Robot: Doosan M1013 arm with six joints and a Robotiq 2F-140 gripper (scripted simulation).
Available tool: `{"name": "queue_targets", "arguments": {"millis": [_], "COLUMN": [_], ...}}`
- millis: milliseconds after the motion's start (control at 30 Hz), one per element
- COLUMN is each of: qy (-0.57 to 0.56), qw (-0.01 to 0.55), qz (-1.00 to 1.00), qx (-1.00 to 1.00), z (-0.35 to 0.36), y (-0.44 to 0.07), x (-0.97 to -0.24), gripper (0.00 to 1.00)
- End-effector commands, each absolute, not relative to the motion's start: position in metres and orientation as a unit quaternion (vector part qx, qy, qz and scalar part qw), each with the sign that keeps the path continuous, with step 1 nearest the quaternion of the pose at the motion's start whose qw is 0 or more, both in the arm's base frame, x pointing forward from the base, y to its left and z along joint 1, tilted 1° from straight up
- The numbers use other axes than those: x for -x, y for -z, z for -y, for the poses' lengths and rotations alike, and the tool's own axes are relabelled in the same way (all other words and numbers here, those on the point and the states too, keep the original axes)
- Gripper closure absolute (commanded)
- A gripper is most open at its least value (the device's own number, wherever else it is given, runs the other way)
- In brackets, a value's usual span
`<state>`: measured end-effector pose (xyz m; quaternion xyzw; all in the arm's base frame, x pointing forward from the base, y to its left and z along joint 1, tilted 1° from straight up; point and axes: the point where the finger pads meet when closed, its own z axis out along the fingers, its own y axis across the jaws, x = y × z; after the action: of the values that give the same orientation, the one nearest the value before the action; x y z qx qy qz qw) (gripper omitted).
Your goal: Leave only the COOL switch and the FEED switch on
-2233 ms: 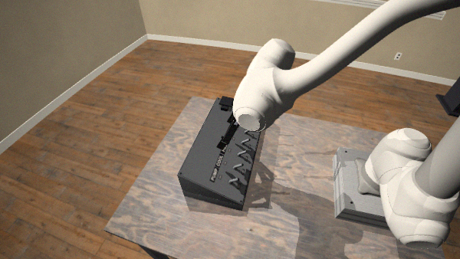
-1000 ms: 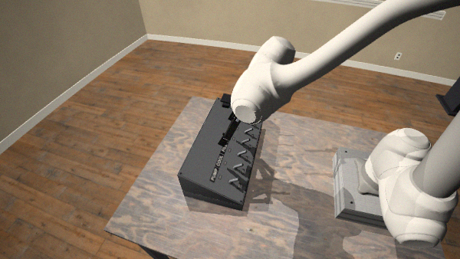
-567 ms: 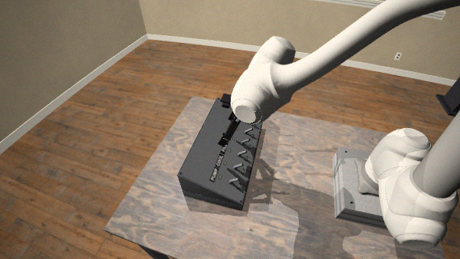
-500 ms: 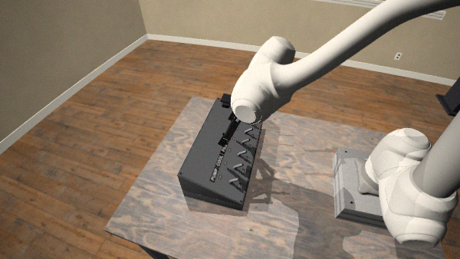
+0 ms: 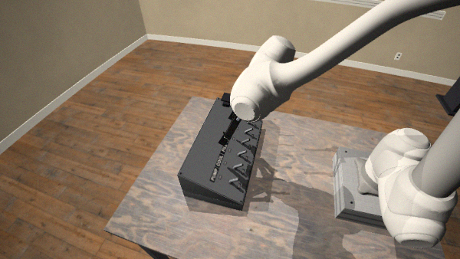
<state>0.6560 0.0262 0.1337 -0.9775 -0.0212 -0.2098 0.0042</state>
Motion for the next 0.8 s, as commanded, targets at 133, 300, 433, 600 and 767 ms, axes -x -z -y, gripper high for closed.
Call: {"name": "queue_targets", "arguments": {"millis": [133, 300, 433, 600, 767], "qy": [0.210, 0.210, 0.210, 0.210, 0.210], "qw": [0.004, 0.004, 0.004, 0.004, 0.004], "qz": [0.021, 0.021, 0.021, 0.021, 0.021], "qx": [0.977, 0.977, 0.977, 0.977, 0.977], "z": [-0.007, 0.004, 0.018, 0.033, 0.038], "y": [-0.134, -0.134, -0.134, -0.134, -0.134], "x": [-0.657, -0.658, -0.658, -0.659, -0.659], "gripper": [0.00, 0.00, 0.00, 0.00, 0.00]}}
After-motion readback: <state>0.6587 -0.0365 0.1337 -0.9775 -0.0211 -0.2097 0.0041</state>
